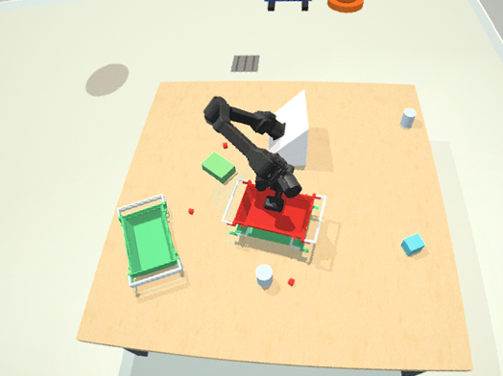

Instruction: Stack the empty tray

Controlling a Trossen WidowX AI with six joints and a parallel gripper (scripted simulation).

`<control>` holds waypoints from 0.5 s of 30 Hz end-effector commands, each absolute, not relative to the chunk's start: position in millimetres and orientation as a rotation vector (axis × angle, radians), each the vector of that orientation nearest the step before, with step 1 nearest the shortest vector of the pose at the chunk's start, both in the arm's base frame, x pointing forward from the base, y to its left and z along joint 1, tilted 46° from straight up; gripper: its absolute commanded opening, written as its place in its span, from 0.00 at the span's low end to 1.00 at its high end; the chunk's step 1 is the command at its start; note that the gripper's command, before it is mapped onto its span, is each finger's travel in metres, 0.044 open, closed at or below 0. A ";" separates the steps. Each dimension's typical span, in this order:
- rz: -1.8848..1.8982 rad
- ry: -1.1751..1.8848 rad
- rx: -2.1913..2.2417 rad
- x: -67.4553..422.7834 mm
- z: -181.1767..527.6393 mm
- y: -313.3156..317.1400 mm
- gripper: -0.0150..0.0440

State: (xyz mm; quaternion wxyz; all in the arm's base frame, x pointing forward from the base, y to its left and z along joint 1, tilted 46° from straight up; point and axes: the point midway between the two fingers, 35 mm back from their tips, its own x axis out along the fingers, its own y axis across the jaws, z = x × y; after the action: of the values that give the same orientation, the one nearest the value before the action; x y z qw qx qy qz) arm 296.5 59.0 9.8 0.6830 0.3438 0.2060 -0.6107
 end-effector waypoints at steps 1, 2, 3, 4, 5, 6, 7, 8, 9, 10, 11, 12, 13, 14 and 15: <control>-1.369 0.462 0.771 296.6 9.9 59.0 1.00; -1.369 0.462 0.771 296.6 9.9 59.0 1.00; -1.369 0.462 0.771 296.6 10.4 59.7 1.00; -1.369 0.463 0.771 296.6 11.6 61.2 1.00; -1.369 0.463 0.772 296.6 13.5 63.6 1.00; -1.369 0.464 0.772 296.6 15.9 66.5 1.00; -1.368 0.465 0.772 296.5 18.8 70.1 1.00; -1.368 0.467 0.773 296.3 22.4 74.2 1.00; -1.368 0.468 0.773 295.9 26.3 78.7 1.00; -1.368 0.469 0.773 295.4 30.3 83.3 1.00; -1.368 0.470 0.774 294.8 34.5 87.9 1.00; -1.368 0.471 0.774 294.0 38.7 92.4 1.00; -1.368 0.472 0.774 293.1 43.0 96.8 1.00; -1.368 0.472 0.773 292.0 47.4 101.2 1.00; -1.368 0.473 0.773 290.9 51.8 105.5 1.00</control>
State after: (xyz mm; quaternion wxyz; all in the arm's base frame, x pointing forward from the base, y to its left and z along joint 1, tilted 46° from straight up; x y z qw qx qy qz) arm 292.9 92.4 39.9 0.6843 0.3405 0.2102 -0.6096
